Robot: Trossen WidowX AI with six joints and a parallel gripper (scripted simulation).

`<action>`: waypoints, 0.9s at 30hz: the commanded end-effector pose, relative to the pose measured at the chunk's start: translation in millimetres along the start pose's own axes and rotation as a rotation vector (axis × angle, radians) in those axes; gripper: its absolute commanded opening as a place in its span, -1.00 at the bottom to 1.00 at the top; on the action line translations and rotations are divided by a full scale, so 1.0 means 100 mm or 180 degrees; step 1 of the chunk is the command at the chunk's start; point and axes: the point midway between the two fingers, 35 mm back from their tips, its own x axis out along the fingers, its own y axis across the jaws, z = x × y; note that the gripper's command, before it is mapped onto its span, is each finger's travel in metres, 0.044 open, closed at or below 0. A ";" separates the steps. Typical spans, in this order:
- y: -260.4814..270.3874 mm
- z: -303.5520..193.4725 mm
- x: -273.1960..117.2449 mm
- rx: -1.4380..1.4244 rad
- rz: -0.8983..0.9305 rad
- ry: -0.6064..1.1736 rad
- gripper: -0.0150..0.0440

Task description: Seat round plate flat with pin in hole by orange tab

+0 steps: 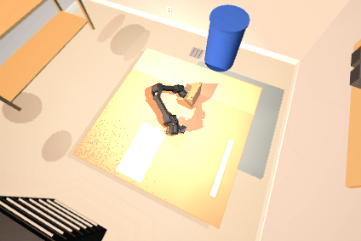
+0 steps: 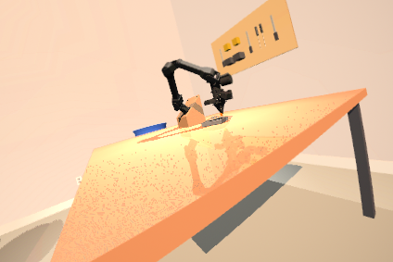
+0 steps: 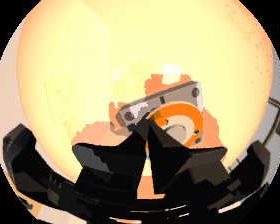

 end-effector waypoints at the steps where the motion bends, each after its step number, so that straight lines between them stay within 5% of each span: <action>1: -0.03 0.06 -0.01 0.0002 -0.0006 -0.0021 -0.49; 27: -0.09 0.06 -0.35 -0.0032 -0.0023 -0.0011 -0.49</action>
